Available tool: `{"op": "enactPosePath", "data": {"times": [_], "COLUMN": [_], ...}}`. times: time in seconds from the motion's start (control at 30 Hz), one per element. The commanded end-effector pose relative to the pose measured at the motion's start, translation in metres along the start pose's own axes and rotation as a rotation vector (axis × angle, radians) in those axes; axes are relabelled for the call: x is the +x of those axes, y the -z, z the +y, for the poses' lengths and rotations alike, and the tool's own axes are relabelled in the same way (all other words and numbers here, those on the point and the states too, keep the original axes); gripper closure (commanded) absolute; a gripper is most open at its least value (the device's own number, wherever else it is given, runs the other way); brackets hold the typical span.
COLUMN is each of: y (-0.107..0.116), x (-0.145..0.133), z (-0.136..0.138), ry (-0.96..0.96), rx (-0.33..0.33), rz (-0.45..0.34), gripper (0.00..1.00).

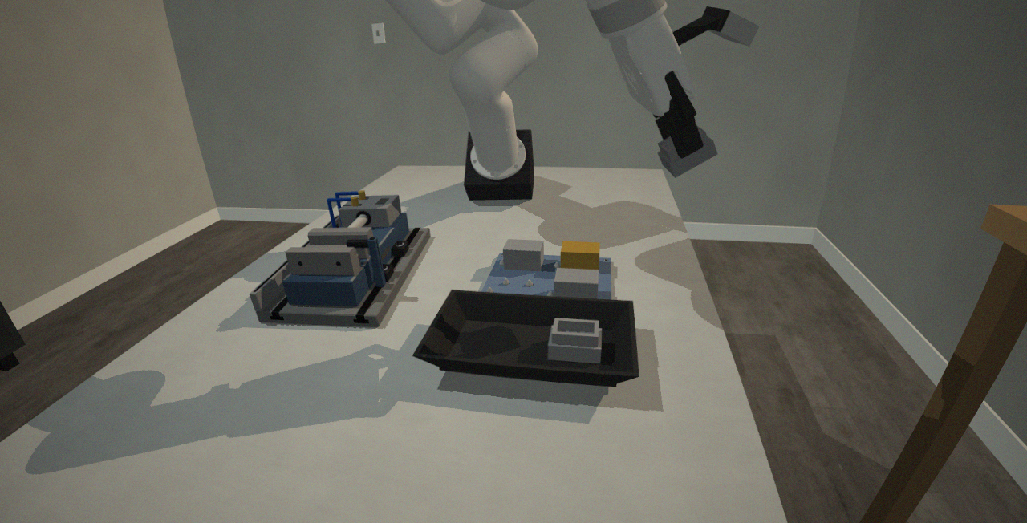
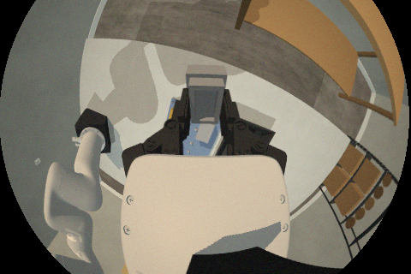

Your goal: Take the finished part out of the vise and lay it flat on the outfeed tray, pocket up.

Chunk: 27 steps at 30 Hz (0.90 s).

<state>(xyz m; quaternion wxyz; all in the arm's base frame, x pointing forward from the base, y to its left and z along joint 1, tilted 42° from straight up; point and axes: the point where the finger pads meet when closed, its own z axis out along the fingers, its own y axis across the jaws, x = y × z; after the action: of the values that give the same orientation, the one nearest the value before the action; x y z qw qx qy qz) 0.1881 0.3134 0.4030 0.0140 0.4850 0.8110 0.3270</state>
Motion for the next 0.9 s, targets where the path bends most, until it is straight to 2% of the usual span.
{"op": "enactPosePath", "data": {"times": [0.0, 0.03, 0.1, 0.33, 0.6, 0.67, 0.87], "y": [0.002, 0.002, 0.002, 0.012, 0.027, 0.027, 0.038], "x": [-0.034, -0.043, -0.043, -0.100, -0.154, -0.154, -0.186], "z": [0.025, 0.029, 0.029, 0.054, 0.069, 0.069, 0.075], "ry": [-0.038, -0.047, -0.047, -0.105, -0.158, -0.158, -0.189], "rx": [-0.046, -0.056, -0.056, -0.113, -0.158, -0.158, -0.181], "rz": [-0.059, -0.075, -0.075, -0.181, -0.284, -0.284, -0.346], "gripper": [1.00, 1.00, 1.00, 1.00, 1.00, 1.00, 1.00]}}
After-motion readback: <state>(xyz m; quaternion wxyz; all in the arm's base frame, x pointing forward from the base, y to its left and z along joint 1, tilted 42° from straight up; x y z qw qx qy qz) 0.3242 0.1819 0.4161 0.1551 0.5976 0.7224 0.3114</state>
